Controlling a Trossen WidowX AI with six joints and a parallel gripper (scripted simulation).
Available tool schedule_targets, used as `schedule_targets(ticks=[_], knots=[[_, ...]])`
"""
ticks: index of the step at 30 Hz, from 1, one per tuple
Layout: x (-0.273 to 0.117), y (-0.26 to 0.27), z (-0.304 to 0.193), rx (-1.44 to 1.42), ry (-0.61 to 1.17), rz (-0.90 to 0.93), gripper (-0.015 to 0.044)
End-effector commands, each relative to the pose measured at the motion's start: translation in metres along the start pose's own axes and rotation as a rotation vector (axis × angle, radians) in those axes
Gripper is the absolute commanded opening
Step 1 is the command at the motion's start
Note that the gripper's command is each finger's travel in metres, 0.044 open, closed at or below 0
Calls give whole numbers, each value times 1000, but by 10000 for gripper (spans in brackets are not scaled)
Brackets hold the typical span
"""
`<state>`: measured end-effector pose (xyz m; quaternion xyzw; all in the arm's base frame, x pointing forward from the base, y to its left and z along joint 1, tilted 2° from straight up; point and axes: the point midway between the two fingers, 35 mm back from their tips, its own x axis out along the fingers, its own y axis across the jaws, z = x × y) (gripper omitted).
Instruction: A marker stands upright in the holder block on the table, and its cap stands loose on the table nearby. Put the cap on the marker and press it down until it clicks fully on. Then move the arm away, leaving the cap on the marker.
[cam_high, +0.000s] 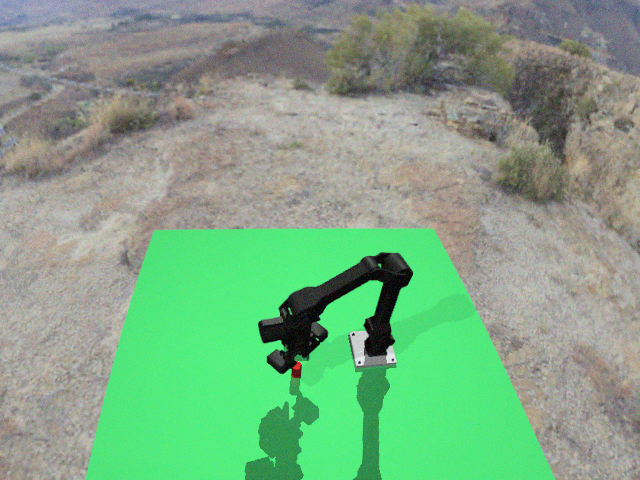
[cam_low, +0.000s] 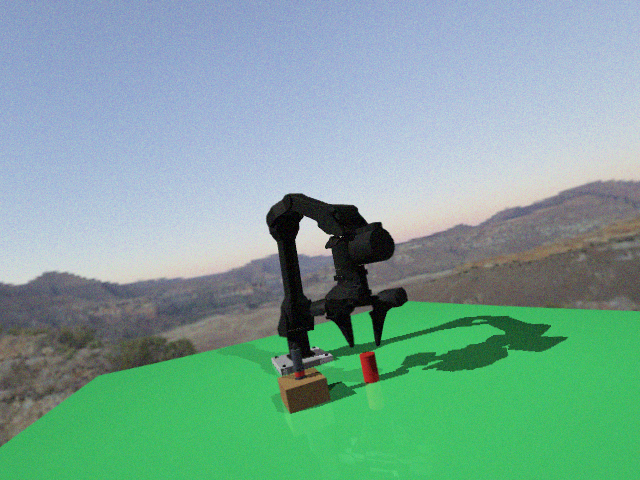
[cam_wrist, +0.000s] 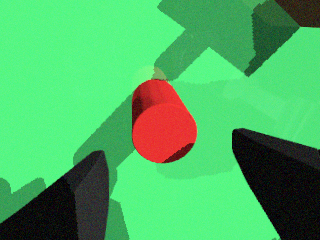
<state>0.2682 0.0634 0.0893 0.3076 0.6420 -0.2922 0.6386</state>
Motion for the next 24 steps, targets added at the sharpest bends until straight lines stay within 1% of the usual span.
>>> schedule_targets(ticks=[1,24], knots=[[8,0,-1,6,6,-1,252],[45,0,-1,6,7,-2,252]])
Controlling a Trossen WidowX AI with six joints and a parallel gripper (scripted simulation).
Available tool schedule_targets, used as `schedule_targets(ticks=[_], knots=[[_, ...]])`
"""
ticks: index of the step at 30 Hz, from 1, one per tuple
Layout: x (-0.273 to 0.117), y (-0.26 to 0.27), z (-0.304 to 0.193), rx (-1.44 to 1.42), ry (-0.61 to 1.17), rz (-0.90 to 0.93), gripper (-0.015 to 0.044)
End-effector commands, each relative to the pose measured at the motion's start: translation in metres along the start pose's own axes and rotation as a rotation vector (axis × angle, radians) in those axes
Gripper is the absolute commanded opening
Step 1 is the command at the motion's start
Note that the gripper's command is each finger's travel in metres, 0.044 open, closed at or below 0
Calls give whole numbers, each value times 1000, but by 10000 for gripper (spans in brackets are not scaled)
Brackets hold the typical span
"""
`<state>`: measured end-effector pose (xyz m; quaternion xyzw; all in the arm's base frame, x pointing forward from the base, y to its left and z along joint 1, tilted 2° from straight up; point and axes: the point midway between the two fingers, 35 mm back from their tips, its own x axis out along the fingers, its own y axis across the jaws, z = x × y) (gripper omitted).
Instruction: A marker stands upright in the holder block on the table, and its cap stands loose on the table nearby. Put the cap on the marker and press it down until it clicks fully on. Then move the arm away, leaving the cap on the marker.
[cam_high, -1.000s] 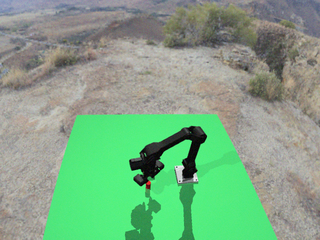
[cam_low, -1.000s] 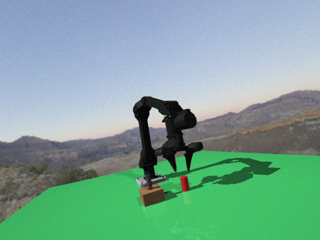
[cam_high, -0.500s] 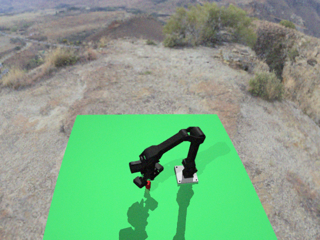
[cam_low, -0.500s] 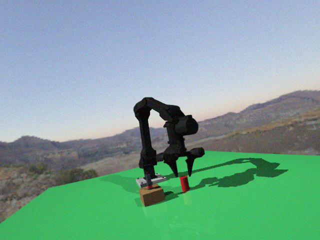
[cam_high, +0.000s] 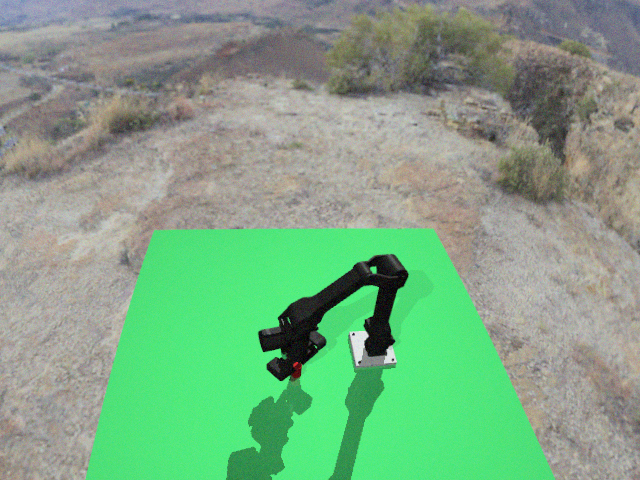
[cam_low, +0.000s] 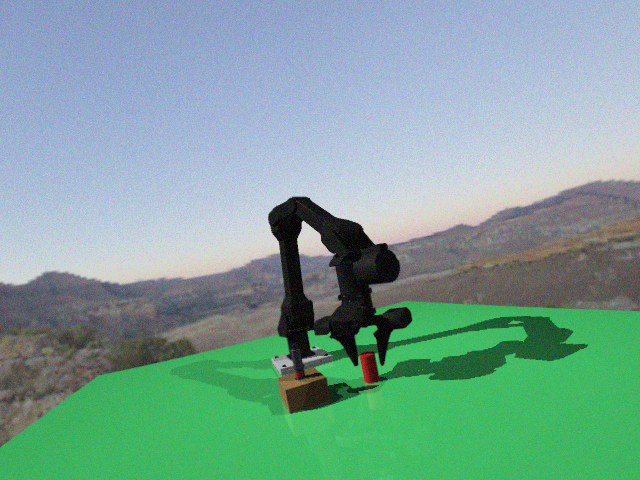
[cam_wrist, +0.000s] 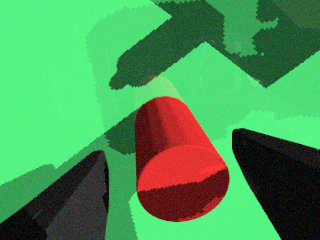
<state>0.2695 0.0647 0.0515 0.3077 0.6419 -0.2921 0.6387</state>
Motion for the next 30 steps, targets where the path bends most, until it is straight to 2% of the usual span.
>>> schedule_targets(ticks=[1,7,12,20,23,30], knots=[[9,-1,-1,6,7,-2,252],[14,-1,-2,6,7,-2,252],[14,-1,-2,6,7,-2,121],[14,-1,-2,6,7,-2,67],[11,-1,-1,6,7,-2,0],[-8,0,0,6,7,-2,0]])
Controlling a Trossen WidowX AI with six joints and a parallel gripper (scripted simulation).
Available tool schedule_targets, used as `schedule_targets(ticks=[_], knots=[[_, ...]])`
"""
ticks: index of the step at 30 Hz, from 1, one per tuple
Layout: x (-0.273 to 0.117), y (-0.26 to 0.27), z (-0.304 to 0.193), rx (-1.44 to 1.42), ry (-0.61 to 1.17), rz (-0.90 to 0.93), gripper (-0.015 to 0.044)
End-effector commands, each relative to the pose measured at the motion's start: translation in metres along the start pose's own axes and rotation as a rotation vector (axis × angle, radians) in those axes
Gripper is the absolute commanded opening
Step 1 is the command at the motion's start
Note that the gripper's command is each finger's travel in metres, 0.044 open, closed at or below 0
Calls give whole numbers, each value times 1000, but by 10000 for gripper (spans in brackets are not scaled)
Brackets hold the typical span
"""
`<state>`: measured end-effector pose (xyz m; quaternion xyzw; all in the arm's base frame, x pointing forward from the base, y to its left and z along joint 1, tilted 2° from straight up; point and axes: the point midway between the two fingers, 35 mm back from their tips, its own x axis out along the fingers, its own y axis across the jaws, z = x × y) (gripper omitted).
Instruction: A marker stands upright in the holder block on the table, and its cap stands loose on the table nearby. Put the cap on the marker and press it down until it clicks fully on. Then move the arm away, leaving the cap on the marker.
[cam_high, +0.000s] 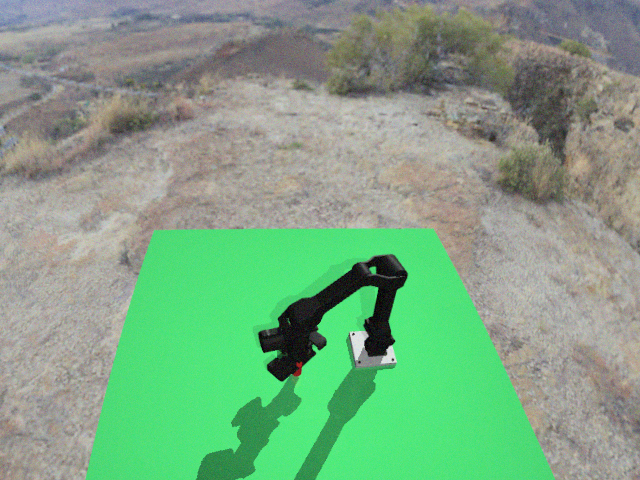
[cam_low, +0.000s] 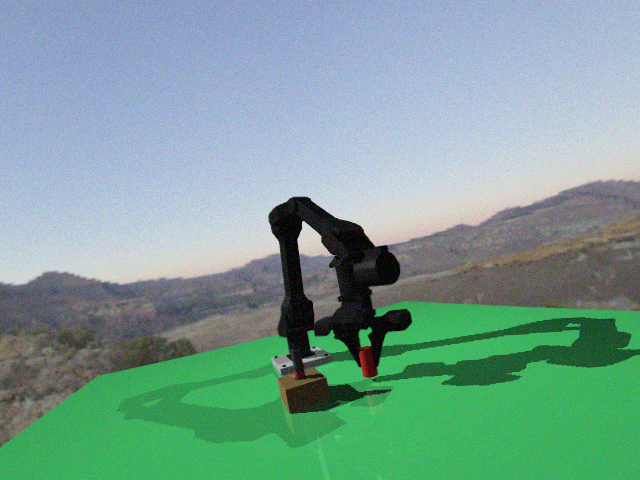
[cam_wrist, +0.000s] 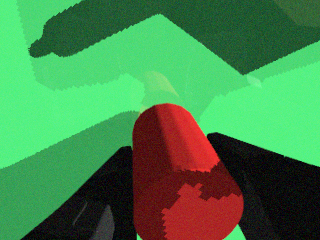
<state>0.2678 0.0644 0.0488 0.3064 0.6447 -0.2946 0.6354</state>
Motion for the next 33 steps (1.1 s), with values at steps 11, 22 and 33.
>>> schedule_targets(ticks=[11,22,33], knots=[[-40,1,0,4,1,7,0],[-55,-7,12,4,0,6,0],[-71,-27,38,4,-3,5,0]])
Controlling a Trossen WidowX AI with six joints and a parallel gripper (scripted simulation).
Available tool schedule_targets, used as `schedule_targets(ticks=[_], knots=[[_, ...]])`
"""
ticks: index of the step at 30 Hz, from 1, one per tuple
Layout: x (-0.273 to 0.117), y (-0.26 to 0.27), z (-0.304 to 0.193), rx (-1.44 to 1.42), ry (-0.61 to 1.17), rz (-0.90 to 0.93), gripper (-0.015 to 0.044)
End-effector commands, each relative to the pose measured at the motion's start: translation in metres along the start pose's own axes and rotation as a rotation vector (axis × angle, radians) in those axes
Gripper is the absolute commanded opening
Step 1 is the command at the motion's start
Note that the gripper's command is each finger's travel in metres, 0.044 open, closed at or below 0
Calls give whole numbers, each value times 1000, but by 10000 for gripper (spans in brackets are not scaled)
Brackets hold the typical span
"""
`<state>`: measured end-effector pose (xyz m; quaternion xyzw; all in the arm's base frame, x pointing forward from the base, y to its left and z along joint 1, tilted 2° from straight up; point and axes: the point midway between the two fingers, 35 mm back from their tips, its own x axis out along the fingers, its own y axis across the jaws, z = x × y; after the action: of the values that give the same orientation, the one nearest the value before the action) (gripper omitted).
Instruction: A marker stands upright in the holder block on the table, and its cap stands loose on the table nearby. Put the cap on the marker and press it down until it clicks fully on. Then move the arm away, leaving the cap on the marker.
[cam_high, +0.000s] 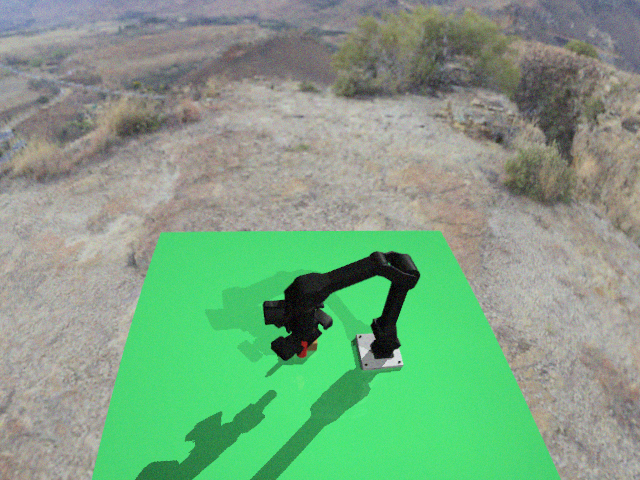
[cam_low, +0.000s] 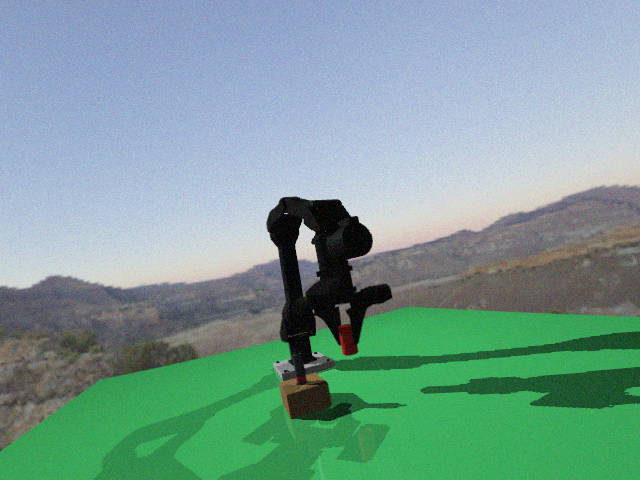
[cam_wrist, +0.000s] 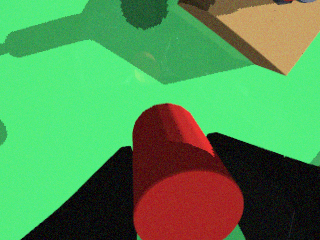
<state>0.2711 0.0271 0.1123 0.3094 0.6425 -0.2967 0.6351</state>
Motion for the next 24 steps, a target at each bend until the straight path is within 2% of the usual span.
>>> schedule_targets(ticks=[1,24], knots=[[-8,-9,11,-4,-1,2,0],[-39,-60,53,-1,-7,-3,0]])
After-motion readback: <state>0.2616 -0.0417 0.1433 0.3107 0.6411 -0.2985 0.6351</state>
